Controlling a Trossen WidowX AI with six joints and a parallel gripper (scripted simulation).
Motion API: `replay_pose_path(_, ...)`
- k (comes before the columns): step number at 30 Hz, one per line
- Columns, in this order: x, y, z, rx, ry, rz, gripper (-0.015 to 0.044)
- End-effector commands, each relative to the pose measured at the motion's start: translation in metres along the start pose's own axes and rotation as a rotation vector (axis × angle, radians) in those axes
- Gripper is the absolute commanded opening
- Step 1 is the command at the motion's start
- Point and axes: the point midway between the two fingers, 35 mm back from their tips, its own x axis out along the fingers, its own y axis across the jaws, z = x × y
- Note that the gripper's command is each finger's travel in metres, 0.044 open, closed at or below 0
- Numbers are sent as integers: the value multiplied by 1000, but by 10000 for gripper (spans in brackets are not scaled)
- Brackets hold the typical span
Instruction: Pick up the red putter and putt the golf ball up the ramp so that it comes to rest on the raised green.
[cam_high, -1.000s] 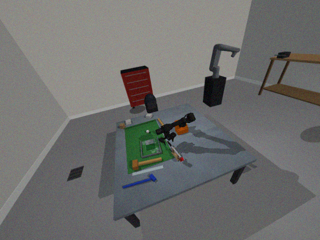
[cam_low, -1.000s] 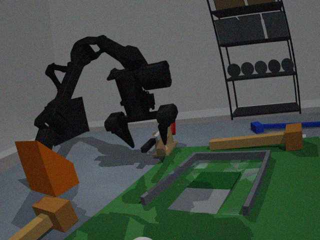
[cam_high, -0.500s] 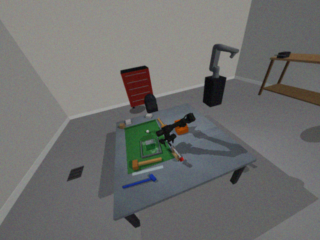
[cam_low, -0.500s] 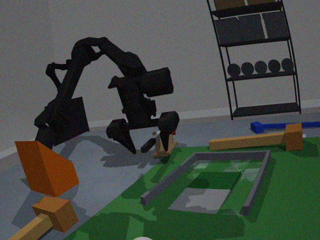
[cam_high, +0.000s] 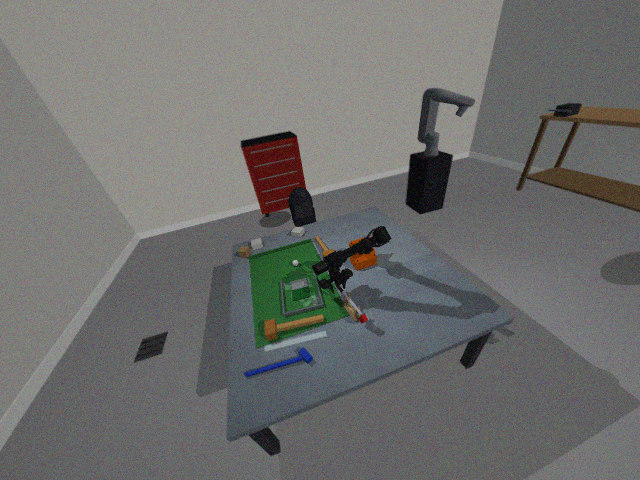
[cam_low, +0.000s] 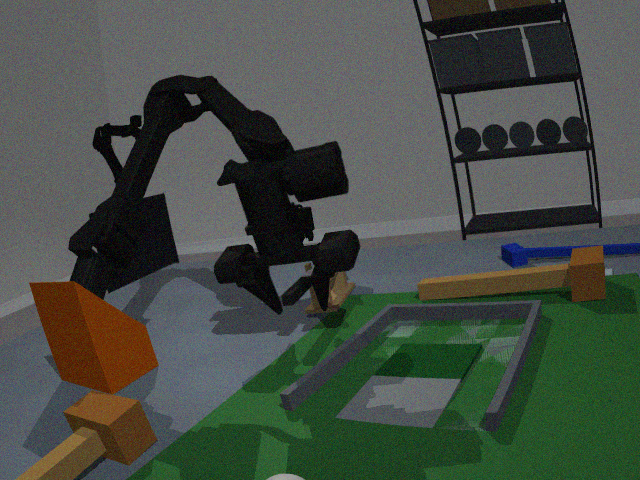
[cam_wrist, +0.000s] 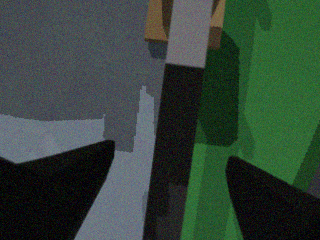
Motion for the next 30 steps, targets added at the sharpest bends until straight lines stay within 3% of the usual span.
replay_pose_path(1,0,0,0,-1,0,1,204)
replay_pose_path(7,0,0,0,-1,0,1,46)
replay_pose_path(14,0,0,0,-1,0,1,0)
replay_pose_path(30,-55,-4,10,1,19,3,0)
